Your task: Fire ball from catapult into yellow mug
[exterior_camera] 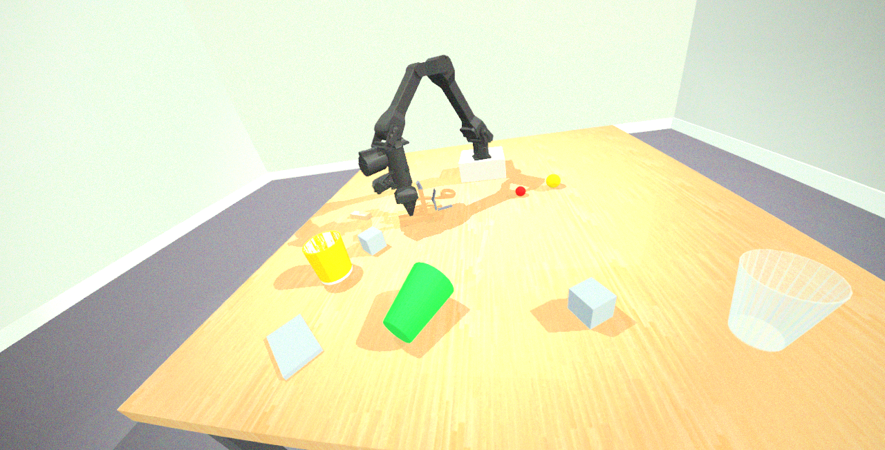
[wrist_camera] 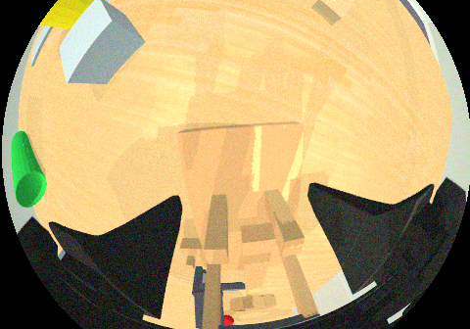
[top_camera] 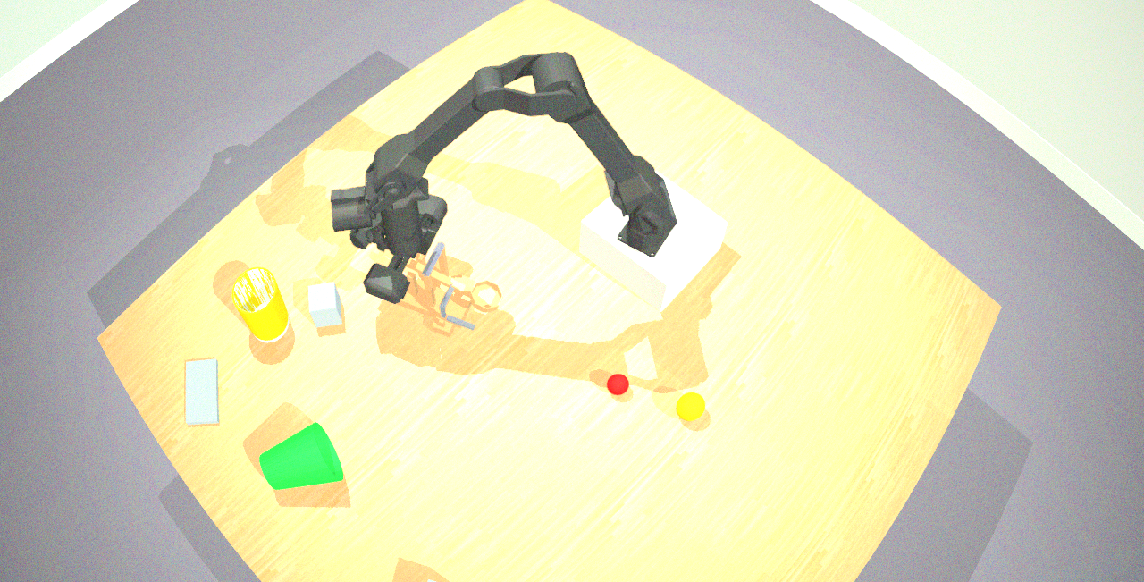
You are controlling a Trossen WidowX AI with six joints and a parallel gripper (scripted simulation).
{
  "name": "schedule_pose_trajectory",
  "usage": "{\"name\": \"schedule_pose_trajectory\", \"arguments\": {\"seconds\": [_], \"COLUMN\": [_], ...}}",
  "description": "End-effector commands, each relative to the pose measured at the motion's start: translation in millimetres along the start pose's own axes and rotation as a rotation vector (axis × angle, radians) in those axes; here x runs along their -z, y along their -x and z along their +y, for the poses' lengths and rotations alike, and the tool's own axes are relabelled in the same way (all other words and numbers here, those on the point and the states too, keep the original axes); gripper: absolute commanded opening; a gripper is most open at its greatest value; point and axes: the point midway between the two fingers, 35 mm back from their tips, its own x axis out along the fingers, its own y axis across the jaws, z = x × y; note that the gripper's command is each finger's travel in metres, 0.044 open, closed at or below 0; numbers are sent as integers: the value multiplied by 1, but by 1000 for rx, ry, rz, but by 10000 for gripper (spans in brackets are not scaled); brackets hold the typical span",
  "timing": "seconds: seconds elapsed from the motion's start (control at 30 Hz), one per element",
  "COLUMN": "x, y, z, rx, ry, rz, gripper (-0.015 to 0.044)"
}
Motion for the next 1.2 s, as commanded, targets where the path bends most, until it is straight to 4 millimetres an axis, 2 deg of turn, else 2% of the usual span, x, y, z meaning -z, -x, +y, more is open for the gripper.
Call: {"name": "schedule_pose_trajectory", "arguments": {"seconds": [0.0,0.2,0.4,0.47,0.53,0.6,0.77,1.17], "x": [0,0,0,-1,-1,-1,-1,1], "y": [0,0,0,11,39,50,50,48], "z": [0,0,0,0,0,0,0,4], "rx": [0,0,0,0,1,2,2,-1], "ry": [0,0,0,0,0,0,22,425], "rz": [0,0,0,0,-1,-1,0,6], "gripper": [309,151,111,59,6,0,0,0]}}
